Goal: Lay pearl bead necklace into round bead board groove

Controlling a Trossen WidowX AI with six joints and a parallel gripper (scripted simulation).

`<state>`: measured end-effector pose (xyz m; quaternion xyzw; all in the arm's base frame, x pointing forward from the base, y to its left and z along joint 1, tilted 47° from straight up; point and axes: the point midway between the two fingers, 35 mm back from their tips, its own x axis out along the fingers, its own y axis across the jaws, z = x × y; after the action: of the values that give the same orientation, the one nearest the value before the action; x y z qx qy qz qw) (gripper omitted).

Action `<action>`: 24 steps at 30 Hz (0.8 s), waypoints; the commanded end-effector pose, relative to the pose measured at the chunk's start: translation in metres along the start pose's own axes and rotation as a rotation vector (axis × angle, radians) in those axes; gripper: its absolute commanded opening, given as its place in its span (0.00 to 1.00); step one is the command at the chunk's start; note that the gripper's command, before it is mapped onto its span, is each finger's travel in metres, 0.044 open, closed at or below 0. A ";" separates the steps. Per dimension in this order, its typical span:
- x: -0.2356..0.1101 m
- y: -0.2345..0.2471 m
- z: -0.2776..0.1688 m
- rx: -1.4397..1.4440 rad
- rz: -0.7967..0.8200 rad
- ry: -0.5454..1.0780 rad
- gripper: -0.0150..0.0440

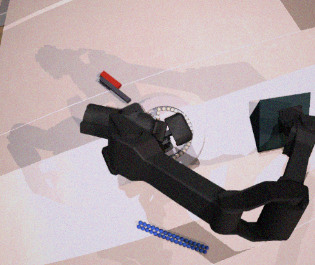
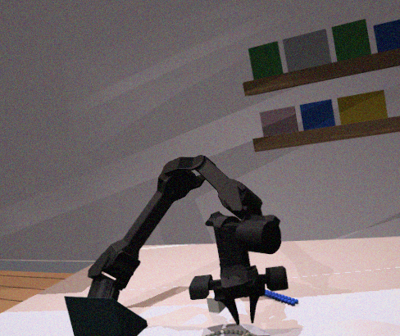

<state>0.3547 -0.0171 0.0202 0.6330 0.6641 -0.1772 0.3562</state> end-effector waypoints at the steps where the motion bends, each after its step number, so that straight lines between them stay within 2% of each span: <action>1: -0.002 0.000 0.001 0.000 0.004 -0.002 0.46; 24: 0.028 0.000 -0.001 0.009 0.004 0.007 0.46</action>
<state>0.3557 0.0022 0.0023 0.6329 0.6647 -0.1773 0.3554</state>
